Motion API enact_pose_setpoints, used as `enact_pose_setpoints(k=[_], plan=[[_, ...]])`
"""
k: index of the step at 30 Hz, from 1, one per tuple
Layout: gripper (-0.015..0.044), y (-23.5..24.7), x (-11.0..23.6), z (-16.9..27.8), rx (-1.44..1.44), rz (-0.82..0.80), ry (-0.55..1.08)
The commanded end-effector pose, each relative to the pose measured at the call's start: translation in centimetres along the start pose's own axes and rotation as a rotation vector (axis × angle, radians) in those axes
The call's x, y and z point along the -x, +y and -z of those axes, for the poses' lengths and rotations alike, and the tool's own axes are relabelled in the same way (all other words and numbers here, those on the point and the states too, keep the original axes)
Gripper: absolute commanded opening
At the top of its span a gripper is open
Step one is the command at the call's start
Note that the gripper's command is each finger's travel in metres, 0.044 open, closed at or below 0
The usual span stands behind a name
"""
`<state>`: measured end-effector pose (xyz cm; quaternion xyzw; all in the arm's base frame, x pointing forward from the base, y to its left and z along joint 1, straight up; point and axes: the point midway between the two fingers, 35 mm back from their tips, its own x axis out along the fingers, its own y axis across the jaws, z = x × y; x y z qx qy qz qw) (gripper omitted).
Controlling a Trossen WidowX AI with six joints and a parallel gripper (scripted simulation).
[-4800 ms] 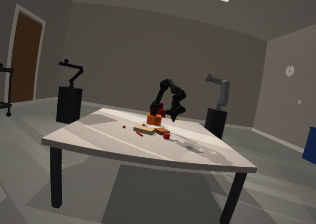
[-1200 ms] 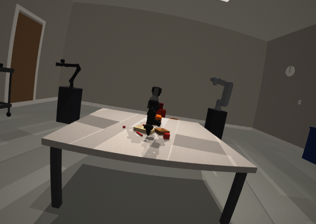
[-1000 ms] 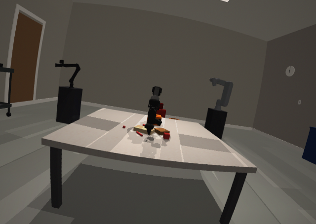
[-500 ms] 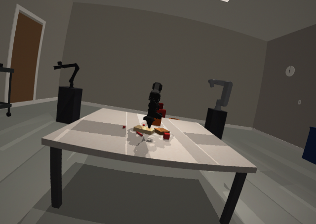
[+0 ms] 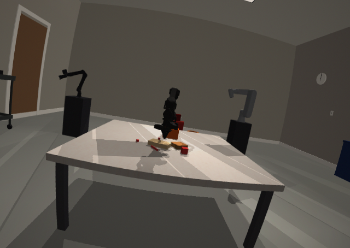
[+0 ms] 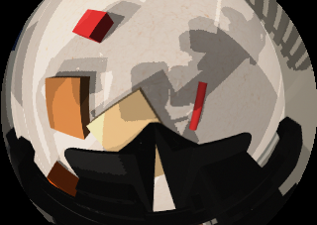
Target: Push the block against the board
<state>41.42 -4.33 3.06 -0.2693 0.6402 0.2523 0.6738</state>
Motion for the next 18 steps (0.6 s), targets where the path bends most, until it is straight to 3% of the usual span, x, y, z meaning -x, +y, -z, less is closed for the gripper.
enact_pose_setpoints(k=[1,18], plan=[[0.0000,1.0,-0.1,1.3,-0.139,-0.005,0.002],[0.0000,5.6,-0.4,6.5,-0.727,-0.011,0.013]])
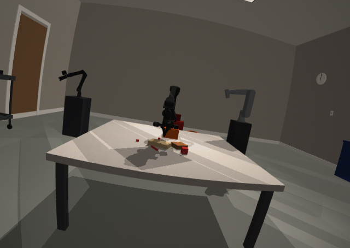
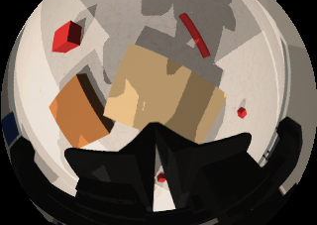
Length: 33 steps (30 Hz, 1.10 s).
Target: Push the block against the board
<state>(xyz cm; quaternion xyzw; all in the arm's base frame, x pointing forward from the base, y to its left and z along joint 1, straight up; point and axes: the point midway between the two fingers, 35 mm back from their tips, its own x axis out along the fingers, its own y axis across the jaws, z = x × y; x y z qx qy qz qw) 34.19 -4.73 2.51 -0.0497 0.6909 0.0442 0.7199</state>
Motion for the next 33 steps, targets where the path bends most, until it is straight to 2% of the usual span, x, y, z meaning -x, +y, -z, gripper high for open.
enact_pose_setpoints(k=[1,12,17,20,22,33], plan=[[0.0000,0.3,-0.3,1.8,-0.139,-0.005,0.005],[0.0000,1.0,-1.0,6.0,-0.464,-0.005,0.012],[0.0000,1.0,-1.4,6.1,-0.468,-0.005,0.013],[0.0000,1.0,-5.4,6.1,-0.468,-0.005,0.013],[0.0000,1.0,-6.6,6.2,-0.467,-0.005,0.013],[0.0000,0.8,-6.5,5.7,-0.467,-0.005,0.013]])
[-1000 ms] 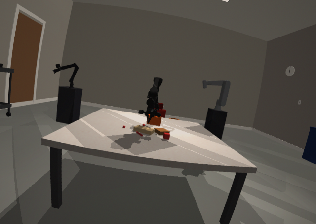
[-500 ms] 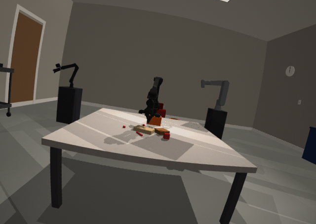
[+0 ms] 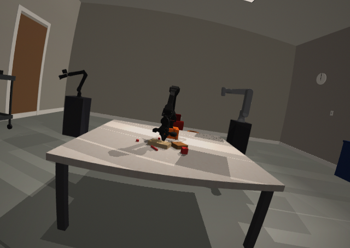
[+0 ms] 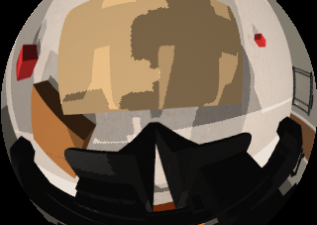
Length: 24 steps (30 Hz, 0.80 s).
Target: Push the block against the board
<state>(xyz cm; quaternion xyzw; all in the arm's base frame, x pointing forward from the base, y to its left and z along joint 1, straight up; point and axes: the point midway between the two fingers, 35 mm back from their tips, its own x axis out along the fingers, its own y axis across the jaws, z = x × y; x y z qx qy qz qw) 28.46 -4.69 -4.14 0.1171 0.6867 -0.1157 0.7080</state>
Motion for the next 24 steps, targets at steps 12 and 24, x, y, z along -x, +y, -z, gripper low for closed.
enact_pose_setpoints(k=[12,24], plan=[[0.0000,0.1,-0.1,-1.5,-0.004,-0.004,0.001],[0.0000,0.1,0.0,-2.7,-0.004,-0.004,0.000]])
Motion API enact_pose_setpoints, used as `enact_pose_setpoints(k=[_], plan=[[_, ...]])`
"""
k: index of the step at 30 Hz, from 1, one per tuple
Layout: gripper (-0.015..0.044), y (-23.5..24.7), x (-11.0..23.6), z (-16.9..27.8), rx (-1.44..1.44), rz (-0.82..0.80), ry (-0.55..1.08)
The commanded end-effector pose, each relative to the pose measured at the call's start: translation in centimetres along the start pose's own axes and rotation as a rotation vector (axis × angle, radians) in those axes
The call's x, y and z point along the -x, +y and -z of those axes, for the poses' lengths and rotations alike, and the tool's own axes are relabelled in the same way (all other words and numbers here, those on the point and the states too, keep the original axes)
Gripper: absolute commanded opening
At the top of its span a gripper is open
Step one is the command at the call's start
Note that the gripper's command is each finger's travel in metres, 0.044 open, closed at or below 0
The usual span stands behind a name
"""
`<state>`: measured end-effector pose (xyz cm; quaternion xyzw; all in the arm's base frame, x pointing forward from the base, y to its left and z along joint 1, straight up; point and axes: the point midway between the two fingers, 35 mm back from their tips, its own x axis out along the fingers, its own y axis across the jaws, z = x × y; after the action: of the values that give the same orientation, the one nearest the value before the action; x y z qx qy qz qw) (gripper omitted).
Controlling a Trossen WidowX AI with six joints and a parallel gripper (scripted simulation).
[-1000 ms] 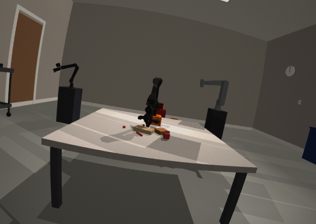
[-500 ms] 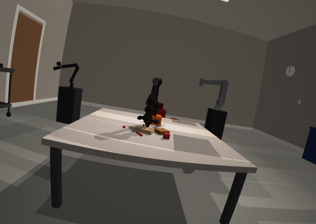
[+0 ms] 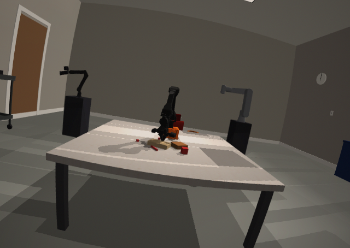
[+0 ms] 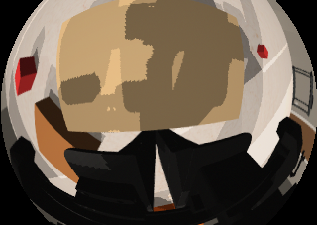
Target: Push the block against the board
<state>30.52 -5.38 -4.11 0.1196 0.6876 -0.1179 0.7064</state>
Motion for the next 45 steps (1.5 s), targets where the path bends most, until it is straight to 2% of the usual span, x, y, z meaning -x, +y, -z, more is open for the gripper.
enact_pose_setpoints(k=[1,29,45], plan=[[0.0000,0.1,0.0,-0.6,0.003,-0.004,-0.004],[0.0000,0.0,0.0,-3.3,0.003,-0.004,-0.006],[0.0000,0.0,0.0,-2.7,0.003,-0.004,-0.006]])
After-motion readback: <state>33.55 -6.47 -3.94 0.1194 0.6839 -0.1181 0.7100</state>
